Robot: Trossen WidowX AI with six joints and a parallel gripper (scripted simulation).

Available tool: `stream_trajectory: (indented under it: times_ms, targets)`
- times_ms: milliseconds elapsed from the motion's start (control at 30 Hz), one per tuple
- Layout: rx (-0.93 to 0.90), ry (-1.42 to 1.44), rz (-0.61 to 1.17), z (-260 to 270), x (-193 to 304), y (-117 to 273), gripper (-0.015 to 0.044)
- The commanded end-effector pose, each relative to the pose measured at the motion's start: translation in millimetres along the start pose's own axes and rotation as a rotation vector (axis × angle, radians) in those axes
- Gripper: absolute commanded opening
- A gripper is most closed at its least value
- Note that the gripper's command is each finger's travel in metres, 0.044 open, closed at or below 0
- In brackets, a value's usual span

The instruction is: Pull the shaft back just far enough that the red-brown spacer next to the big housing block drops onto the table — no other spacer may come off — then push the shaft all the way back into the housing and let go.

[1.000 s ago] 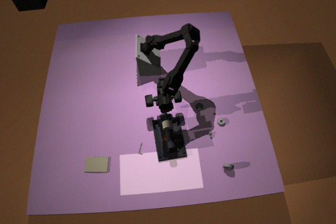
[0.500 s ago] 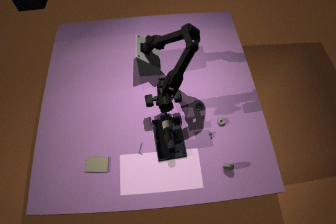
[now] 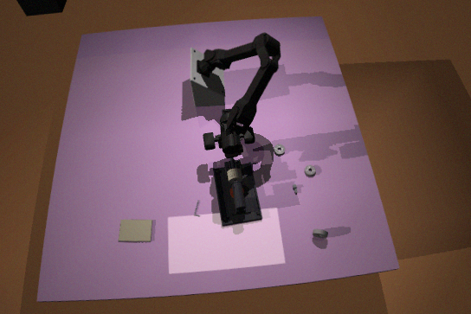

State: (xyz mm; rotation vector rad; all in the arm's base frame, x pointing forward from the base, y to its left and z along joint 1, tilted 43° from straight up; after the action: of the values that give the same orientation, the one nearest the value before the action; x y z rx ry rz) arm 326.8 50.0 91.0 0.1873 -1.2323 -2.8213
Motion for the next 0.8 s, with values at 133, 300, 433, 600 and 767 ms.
stream_trajectory:
  times_ms: [133, 300, 433, 600, 767]
  targets:
    - [-0.003, 0.003, 0.000, 0.3, -3.1, 0.5, 0.0000]
    - [-0.003, 0.003, 0.000, 0.2, -4.6, 0.7, 0.0000]
    - [-0.003, 0.003, 0.000, 0.2, -5.8, 0.8, 0.0000]
    - [-0.003, 0.003, 0.000, 0.2, -7.2, 1.0, 0.0000]
    - [-0.003, 0.003, 0.000, 0.2, -8.7, 1.0, 0.0000]
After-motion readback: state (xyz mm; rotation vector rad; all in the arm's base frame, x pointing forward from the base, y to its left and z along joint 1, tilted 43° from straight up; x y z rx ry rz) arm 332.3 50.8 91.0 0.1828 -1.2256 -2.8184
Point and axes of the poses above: the point midway between the two fingers, 35 mm back from their tips, its own y axis back along the fingers, its own z axis across the jaws, x = y × z, the point moved 10 cm from there along y, back along the fingers
